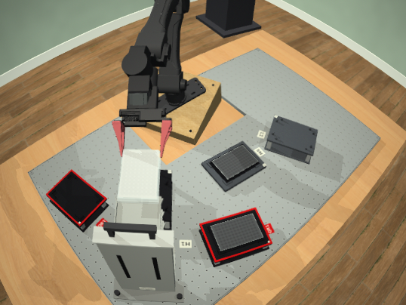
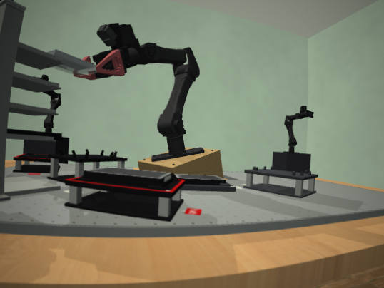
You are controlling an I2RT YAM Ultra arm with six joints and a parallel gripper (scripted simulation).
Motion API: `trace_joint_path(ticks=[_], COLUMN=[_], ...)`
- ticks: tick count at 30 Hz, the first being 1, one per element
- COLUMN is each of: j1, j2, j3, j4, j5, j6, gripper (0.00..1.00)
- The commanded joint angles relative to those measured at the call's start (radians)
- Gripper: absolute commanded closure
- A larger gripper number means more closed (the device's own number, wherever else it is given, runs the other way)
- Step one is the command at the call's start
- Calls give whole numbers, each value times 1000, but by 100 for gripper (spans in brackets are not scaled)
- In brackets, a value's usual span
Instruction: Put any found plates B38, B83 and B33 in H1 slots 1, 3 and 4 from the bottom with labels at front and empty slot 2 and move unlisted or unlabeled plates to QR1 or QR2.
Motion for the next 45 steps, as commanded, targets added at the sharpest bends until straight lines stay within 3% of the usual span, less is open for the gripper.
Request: trace_joint_path(ticks=[1,45], j1=[3,22], j2=[1,104], j3=[12,51], j4=[14,80], j5=[1,19], j6=[1,6], gripper=[14,14])
